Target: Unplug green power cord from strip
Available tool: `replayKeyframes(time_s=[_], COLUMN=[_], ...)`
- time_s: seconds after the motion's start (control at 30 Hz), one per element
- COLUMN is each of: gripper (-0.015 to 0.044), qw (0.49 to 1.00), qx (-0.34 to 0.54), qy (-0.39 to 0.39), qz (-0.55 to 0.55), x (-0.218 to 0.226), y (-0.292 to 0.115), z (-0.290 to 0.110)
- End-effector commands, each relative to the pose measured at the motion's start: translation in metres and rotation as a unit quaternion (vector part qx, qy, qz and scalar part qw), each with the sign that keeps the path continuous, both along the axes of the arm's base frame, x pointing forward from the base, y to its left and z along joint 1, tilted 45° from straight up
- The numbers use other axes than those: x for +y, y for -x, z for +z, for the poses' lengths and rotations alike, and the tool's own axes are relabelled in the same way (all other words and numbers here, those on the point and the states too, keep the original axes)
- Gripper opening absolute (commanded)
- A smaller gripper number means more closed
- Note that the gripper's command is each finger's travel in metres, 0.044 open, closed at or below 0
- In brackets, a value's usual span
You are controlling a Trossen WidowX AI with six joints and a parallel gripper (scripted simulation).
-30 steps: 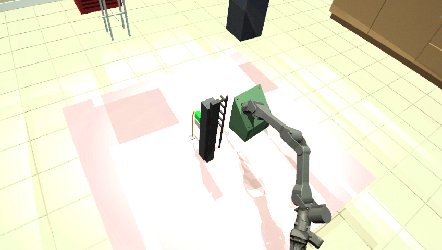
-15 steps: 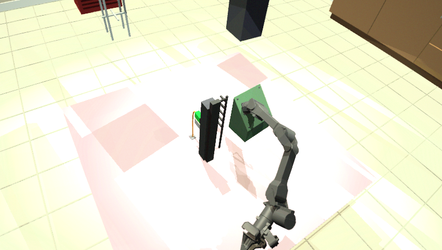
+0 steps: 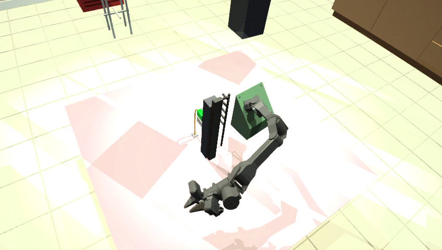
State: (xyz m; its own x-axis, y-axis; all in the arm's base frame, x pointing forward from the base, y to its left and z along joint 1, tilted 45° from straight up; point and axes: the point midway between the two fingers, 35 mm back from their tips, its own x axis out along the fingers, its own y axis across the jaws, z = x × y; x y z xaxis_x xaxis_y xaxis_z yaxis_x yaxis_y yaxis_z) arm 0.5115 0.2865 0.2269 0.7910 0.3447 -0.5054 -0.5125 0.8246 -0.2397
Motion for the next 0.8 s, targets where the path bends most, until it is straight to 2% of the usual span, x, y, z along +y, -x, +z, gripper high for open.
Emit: replayKeyframes(time_s=[0.0, 0.23, 0.4, 0.6, 0.77], gripper=[0.0160, 0.0160, 0.0160, 0.0160, 0.0160], qw=[0.995, 0.953, 0.889, 0.764, 0.614], qx=[0.089, 0.246, 0.357, 0.478, 0.571], qy=[-0.017, -0.072, -0.126, -0.202, -0.275], qz=[-0.046, -0.159, -0.257, -0.383, -0.470], x=[-0.047, -0.140, -0.207, -0.279, -0.327], y=[-0.008, -0.003, 0.019, 0.065, 0.120], z=[-0.043, -0.107, -0.148, -0.187, -0.209])
